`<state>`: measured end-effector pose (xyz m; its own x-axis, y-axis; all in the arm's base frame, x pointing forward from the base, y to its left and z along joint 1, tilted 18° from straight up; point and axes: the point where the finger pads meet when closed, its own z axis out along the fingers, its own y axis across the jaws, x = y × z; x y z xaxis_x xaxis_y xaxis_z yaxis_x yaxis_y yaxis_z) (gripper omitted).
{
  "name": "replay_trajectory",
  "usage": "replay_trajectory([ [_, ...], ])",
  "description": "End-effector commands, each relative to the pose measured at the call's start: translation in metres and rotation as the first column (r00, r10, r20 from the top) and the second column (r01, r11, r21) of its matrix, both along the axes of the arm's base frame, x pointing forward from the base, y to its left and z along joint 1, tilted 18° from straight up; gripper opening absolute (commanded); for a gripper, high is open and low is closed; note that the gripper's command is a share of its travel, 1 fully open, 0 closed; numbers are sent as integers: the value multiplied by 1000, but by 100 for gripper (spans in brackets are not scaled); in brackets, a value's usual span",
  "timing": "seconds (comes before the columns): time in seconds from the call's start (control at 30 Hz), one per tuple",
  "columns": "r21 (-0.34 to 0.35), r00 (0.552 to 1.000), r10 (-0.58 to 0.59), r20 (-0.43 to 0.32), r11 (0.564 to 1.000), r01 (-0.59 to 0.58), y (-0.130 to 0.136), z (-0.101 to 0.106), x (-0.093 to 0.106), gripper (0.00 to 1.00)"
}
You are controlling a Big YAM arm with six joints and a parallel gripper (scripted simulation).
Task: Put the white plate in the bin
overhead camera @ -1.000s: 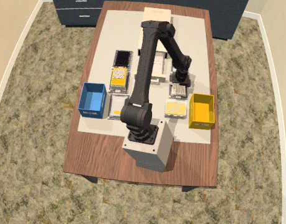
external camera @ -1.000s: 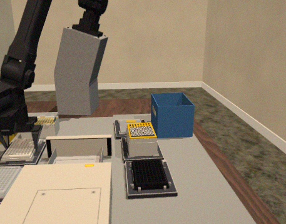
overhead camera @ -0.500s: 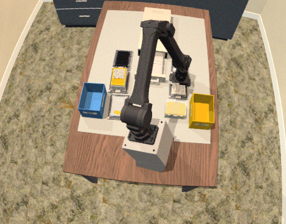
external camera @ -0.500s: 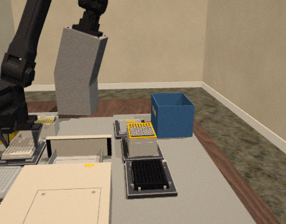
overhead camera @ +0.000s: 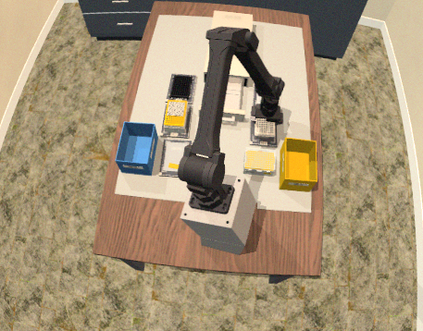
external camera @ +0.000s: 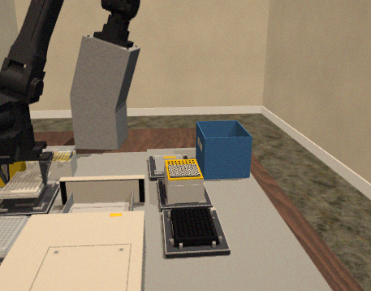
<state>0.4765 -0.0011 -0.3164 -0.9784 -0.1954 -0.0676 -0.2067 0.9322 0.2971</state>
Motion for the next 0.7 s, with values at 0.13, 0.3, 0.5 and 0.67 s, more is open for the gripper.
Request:
replay_trajectory([
  [0.13, -2, 1000, -9, 7, 1000, 9, -12, 17, 3, 0],
  [0.3, -2, 1000, -9, 7, 1000, 9, -14, 23, 3, 0],
  [0.5, -2, 1000, -9, 7, 1000, 9, -17, 31, 3, 0],
  [0.67, -2, 1000, -9, 7, 1000, 9, -18, 34, 3, 0],
])
